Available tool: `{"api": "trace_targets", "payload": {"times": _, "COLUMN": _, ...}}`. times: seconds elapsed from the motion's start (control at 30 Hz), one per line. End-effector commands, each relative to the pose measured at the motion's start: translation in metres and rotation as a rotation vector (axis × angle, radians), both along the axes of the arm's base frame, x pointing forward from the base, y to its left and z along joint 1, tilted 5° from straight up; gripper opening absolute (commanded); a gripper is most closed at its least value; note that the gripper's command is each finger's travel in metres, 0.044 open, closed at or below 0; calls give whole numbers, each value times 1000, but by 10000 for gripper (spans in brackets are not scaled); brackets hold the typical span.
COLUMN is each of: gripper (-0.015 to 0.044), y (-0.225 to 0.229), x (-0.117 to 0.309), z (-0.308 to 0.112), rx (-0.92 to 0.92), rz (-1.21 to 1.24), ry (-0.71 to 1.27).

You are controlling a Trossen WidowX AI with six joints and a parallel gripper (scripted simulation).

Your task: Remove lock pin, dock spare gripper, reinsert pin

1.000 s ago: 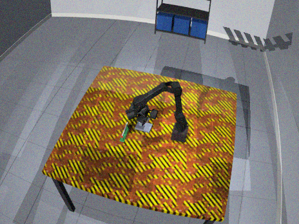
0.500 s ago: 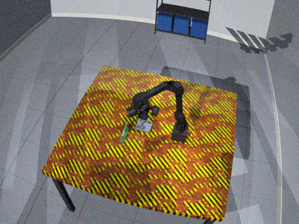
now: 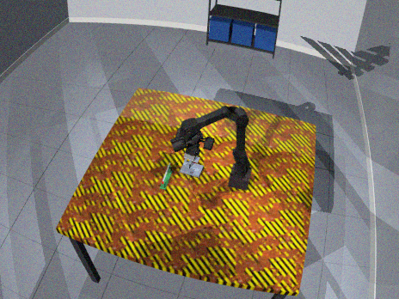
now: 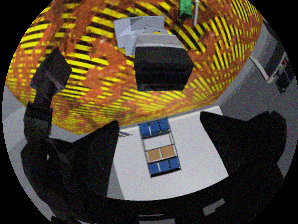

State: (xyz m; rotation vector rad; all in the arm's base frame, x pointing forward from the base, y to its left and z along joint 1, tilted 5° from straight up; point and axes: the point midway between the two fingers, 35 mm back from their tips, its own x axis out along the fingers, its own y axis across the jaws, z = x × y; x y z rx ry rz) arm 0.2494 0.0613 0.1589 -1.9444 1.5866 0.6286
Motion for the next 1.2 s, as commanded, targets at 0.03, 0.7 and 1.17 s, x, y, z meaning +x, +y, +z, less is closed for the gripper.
{"api": "trace_targets", "payload": {"times": 0.03, "gripper": 440, "y": -1, "x": 0, "z": 10, "rx": 17, "rz": 22, "ry": -14}}
{"api": "trace_targets", "payload": {"times": 0.7, "gripper": 414, "y": 2, "x": -2, "z": 26, "rx": 58, "rz": 65, "ry": -43}}
{"api": "trace_targets", "payload": {"times": 1.17, "gripper": 180, "y": 119, "x": -63, "z": 22, "rx": 284, "rz": 244, "ry": -137}}
